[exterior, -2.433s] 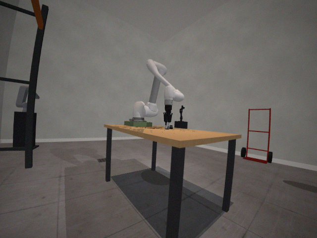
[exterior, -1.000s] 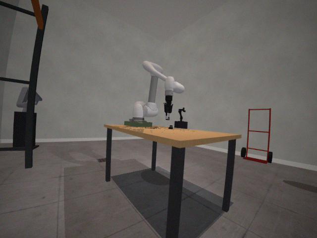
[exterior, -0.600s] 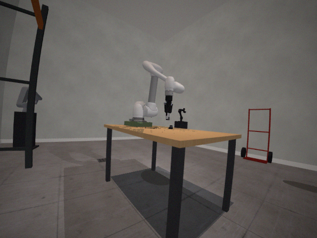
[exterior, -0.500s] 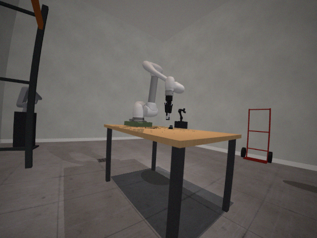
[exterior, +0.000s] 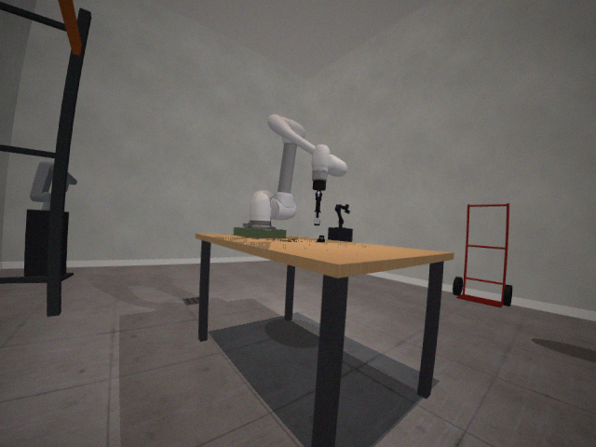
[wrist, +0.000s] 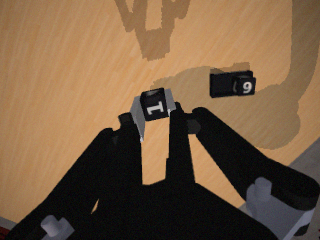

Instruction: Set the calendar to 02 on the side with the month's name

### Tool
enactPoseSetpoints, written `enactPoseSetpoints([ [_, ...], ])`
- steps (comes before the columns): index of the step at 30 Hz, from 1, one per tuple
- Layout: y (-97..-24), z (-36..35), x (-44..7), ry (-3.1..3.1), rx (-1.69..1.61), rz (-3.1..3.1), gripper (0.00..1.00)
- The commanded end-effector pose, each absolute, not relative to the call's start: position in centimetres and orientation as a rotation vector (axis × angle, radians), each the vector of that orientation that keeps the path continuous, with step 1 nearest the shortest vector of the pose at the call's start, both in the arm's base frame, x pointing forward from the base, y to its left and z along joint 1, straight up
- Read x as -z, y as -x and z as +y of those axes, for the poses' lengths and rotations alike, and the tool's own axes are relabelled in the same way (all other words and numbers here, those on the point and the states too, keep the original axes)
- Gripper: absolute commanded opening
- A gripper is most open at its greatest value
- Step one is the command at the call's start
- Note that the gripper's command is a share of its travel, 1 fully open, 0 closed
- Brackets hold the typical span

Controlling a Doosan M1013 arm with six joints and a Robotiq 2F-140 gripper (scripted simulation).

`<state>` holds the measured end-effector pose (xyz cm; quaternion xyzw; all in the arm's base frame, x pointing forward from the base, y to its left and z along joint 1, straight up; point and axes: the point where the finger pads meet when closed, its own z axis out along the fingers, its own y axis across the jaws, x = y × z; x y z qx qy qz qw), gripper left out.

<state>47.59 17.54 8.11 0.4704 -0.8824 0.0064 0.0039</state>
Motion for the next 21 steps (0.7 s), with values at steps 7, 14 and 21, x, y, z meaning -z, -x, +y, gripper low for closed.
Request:
enactPoseSetpoints([
  [7,-47.2,18.4,-8.1,-1.985,0.002,-2.427,0.24],
  [14,-47.0,18.8,-8.1,-2.24,0.003,-2.194,0.24],
  [21,-46.7,19.5,-8.1,-2.55,0.004,-1.826,0.24],
])
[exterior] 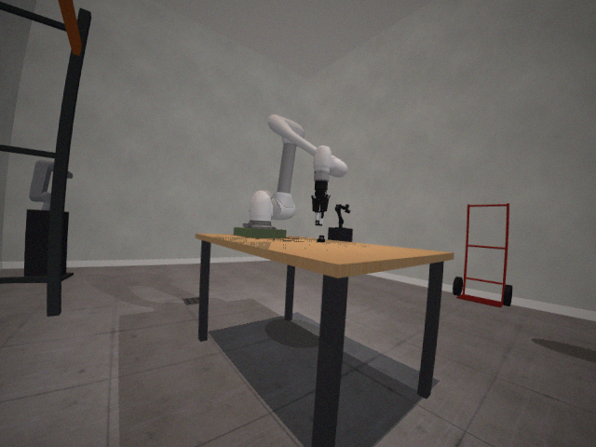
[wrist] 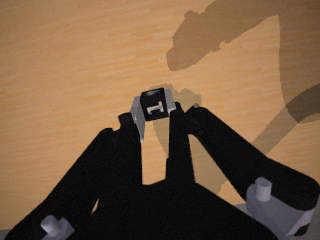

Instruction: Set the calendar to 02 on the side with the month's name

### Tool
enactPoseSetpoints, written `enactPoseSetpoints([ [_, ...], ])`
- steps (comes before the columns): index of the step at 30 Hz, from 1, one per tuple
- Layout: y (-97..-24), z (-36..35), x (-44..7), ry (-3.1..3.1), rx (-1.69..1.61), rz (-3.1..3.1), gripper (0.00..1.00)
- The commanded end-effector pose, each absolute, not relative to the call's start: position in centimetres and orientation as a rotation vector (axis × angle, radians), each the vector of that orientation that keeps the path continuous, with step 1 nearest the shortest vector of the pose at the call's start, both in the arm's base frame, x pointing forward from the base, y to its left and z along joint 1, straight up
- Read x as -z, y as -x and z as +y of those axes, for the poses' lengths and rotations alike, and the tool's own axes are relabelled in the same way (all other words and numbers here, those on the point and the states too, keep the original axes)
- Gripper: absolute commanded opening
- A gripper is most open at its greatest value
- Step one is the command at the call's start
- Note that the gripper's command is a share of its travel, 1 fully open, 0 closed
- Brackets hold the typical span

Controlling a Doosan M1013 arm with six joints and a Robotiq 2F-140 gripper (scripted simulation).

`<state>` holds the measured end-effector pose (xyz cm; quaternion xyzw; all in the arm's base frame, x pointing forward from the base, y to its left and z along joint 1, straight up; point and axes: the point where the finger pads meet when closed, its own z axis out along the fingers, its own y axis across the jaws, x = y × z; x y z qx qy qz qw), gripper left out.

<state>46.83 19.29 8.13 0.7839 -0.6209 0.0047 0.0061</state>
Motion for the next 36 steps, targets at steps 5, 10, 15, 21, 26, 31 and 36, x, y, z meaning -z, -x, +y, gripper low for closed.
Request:
enactPoseSetpoints([
  [5,-46.5,19.99,-8.14,-2.746,0.005,-1.515,0.24],
  [10,-46.42,20.16,-8.14,-2.807,0.006,-1.399,0.24],
  [15,-46.21,20.58,-8.15,-2.931,0.006,-1.118,0.24],
  [21,-46.19,20.63,-8.15,-2.944,0.006,-1.082,0.24],
  [26,-46.19,20.63,-8.15,-2.944,0.006,-1.082,0.24],
  [31,-46.19,20.63,-8.14,-2.944,0.006,-1.082,0.24],
  [36,-46.19,20.63,-7.76,-2.944,0.006,-1.081,0.24],
])
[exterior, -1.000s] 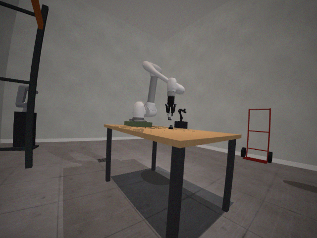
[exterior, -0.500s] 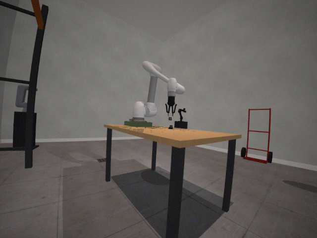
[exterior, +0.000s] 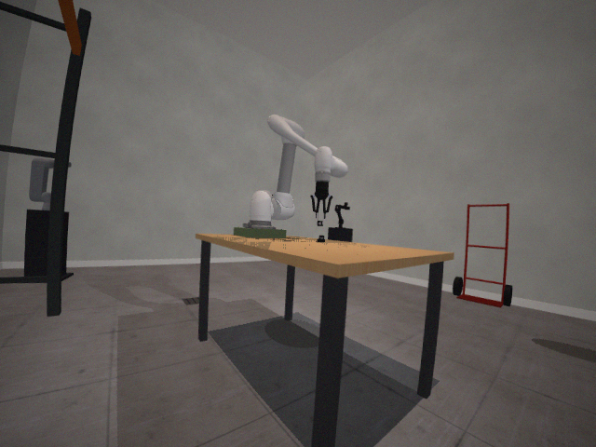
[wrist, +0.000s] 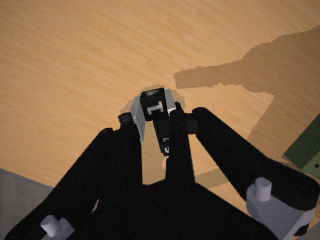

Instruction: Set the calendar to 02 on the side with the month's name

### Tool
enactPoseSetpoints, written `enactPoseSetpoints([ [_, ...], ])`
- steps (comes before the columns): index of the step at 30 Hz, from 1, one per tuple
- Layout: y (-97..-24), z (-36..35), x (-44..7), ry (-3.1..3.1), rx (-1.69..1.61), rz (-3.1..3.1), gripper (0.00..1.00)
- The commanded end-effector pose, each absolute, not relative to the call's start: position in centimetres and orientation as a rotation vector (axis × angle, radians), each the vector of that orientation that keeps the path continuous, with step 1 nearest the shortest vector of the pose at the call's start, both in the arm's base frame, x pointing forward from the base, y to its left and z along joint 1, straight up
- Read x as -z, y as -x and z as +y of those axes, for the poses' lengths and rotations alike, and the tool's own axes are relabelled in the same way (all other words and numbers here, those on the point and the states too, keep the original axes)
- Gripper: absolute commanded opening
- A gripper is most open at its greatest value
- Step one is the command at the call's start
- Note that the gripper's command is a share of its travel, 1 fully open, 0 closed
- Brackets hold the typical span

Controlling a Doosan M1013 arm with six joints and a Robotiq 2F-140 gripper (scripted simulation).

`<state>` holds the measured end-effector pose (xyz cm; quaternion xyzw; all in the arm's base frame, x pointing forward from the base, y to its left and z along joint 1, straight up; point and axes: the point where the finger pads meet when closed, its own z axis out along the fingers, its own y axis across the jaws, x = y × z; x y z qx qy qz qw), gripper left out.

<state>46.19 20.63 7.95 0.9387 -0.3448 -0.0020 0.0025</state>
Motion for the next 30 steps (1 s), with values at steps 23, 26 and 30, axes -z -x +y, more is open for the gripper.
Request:
enactPoseSetpoints([
  [23,-46.1,20.6,0.6,-2.944,0.006,-1.081,0.24],
  [26,-46.1,20.6,0.8,-2.944,0.006,-1.081,0.24],
  [30,-46.1,20.6,1.4,-2.944,0.006,-1.081,0.24],
])
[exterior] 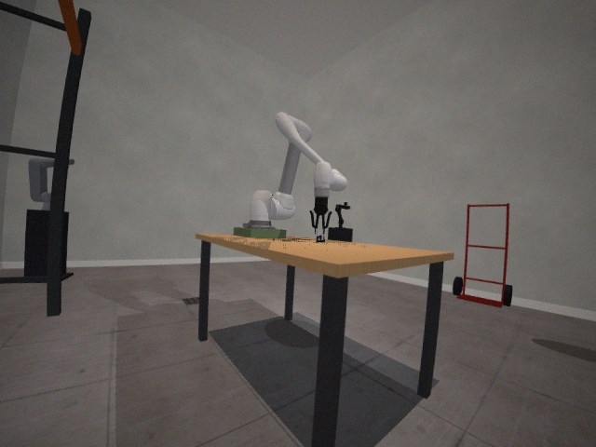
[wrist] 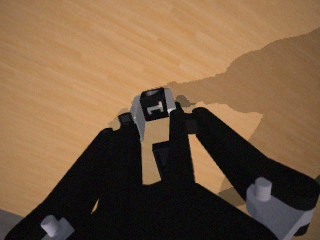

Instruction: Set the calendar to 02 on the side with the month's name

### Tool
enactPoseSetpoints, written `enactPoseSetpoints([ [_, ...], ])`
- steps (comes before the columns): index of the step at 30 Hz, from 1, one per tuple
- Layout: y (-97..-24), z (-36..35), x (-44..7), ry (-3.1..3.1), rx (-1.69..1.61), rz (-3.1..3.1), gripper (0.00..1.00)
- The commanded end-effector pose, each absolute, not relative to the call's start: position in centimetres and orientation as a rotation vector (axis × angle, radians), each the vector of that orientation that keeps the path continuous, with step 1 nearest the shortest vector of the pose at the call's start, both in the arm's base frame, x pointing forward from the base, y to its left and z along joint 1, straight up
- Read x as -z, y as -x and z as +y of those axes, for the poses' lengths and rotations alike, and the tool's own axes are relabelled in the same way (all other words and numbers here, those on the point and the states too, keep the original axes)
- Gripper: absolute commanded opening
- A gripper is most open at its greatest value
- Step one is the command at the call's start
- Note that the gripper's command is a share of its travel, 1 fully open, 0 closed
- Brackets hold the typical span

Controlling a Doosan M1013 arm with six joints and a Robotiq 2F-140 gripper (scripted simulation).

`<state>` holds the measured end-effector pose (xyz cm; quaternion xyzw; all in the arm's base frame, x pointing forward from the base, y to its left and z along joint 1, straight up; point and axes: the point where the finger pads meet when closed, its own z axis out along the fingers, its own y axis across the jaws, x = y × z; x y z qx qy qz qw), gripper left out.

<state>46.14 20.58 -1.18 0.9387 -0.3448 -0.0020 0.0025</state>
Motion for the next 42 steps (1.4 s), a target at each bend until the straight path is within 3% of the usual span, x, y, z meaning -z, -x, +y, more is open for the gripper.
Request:
enactPoseSetpoints([
  [1,-46.14,20.59,1.41,-2.944,0.006,-1.081,0.24],
  [42,-46.14,20.59,1.47,-2.944,0.006,-1.081,0.24],
])
